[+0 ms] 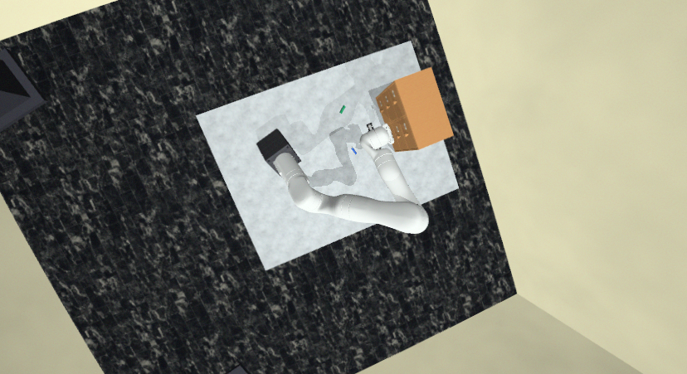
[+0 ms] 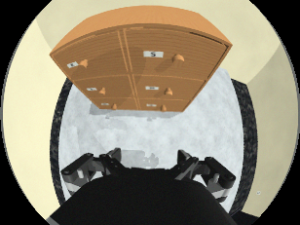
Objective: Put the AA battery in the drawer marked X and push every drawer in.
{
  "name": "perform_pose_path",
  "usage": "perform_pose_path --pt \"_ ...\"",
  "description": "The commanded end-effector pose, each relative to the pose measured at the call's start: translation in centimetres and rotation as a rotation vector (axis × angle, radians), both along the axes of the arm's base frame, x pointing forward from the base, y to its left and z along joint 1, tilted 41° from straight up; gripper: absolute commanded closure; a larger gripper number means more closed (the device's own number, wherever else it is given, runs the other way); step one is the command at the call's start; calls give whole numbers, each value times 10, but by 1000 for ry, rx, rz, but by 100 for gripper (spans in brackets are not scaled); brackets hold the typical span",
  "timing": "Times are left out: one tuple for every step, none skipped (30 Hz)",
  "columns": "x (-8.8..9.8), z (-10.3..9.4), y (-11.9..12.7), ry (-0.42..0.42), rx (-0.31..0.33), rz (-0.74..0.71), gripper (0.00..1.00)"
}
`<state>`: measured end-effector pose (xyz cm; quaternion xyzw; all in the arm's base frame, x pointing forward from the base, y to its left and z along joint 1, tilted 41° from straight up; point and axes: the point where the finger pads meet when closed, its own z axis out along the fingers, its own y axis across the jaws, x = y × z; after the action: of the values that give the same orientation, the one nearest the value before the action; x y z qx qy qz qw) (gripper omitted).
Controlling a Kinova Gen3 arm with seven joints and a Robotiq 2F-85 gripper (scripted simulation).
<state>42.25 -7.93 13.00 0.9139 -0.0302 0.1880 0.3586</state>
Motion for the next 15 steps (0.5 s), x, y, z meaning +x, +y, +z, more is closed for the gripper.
perform_pose_path --pt "3 5 3 1 9 -15 0" --pt "2 5 4 8 11 -21 0" --pt "2 6 4 15 13 -26 0" --pt "1 6 5 22 15 -32 0" --pt "0 7 6 29 16 -38 0" --pt "-1 7 6 36 18 -44 0" --pt "-1 8 7 42 20 -50 0" --pt "-2 8 8 49 22 -56 0" --pt "-2 8 8 49 22 -56 0" --pt "-2 8 8 49 22 -56 0" --pt "-3 9 8 56 24 -61 0" --pt "-3 9 9 62 25 -67 0" --pt "-4 10 10 68 27 -73 0" --pt "-5 11 10 75 29 -78 0" --pt "-5 11 11 81 30 -83 0"
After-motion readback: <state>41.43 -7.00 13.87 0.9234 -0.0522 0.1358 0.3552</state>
